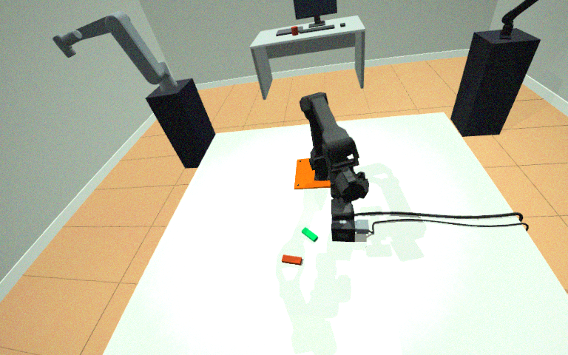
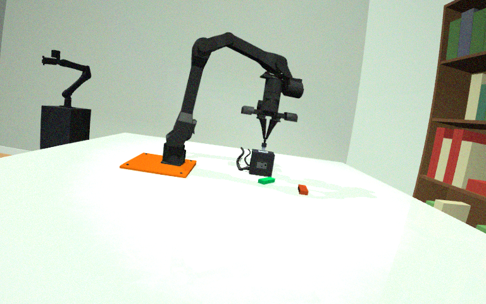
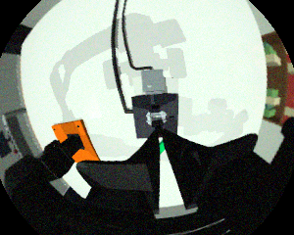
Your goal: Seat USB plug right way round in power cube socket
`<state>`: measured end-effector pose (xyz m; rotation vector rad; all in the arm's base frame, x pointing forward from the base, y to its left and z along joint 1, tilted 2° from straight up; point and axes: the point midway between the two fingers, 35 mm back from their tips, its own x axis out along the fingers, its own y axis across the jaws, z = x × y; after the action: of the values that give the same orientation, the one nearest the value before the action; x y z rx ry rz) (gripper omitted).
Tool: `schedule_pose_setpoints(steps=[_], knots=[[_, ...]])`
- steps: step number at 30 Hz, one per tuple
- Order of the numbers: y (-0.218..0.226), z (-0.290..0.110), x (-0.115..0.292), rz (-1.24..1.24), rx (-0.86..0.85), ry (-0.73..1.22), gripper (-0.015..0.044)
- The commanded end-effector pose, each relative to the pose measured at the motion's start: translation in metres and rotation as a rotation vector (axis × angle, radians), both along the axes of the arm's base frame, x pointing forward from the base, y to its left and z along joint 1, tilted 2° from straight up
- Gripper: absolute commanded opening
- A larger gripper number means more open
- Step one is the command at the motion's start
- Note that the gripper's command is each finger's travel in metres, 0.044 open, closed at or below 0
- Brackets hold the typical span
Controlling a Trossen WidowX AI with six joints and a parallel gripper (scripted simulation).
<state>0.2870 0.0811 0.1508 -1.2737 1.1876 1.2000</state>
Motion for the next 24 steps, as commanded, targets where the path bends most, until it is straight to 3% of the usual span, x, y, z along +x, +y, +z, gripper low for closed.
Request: schedule_pose_setpoints(steps=[1, 24], knots=[[0.000, 0.004, 0.000, -0.002, 0.001, -0.003, 0.0000], [0.001, 0.016, 0.000, -0.006, 0.001, -0.003, 0.0000]])
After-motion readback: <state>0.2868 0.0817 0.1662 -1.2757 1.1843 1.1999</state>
